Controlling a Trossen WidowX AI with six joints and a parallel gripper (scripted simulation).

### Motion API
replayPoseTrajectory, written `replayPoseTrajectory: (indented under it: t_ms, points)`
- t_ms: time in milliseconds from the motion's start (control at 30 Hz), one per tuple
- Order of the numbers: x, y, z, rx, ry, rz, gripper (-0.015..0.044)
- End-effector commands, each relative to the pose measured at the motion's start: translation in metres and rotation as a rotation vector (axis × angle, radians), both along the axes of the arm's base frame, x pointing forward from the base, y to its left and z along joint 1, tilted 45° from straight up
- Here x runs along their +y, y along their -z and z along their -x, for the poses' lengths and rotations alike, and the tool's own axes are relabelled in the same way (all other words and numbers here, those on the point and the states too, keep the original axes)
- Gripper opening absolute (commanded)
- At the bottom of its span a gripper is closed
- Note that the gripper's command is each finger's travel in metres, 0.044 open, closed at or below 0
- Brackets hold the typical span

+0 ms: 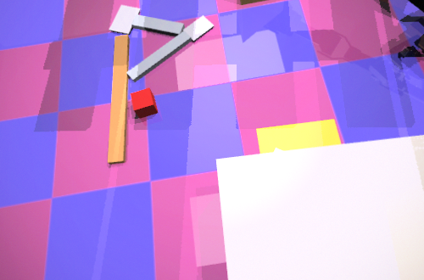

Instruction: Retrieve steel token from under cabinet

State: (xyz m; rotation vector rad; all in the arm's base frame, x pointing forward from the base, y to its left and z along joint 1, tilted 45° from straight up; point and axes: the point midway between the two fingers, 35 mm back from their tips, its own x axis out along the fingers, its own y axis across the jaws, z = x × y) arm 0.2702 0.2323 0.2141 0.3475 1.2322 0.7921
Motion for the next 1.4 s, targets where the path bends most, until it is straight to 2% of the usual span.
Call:
replayPoseTrajectory:
  t_ms: [0,600,1367]
  points:
    - [0.004,-0.001,0.003,-0.034,-0.047,-0.001,0.0]
    - [0.004,-0.001,0.004,-0.134,-0.146,0.014,0.0]
    - [-0.017,0.021,0.0,-0.146,-0.16,0.02,0.0]
